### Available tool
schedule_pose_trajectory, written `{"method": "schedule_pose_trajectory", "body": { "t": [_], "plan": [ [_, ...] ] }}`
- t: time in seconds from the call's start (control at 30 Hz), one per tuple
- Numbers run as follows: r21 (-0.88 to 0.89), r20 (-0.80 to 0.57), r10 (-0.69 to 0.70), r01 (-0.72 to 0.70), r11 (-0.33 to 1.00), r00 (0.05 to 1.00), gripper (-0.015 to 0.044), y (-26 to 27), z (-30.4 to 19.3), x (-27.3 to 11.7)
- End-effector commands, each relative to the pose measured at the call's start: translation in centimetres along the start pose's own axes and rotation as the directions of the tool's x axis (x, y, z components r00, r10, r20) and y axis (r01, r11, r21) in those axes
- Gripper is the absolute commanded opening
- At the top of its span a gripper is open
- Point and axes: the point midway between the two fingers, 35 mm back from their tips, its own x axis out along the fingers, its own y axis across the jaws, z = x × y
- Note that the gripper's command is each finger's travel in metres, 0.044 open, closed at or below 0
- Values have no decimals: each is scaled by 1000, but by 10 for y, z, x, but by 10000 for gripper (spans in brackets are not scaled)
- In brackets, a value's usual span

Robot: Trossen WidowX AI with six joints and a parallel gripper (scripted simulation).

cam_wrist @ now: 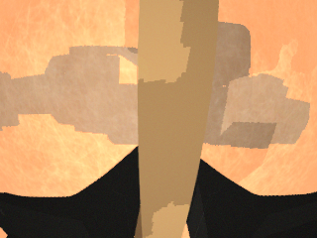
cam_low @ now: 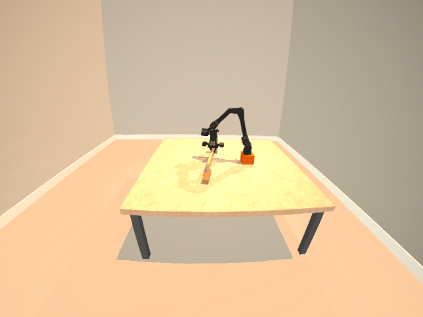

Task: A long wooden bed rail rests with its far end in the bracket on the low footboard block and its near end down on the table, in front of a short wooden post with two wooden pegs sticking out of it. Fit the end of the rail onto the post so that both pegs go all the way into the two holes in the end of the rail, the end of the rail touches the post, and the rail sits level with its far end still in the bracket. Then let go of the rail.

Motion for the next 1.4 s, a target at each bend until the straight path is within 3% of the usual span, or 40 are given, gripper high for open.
{"method": "schedule_pose_trajectory", "body": {
  "t": [0.0,1.37],
  "plan": [
    [3,-6,-3,3,1000,1000,0,0,0,-3],
    [3,-6,-3,3,1000,1000,0,-1,1,0]
  ]
}}
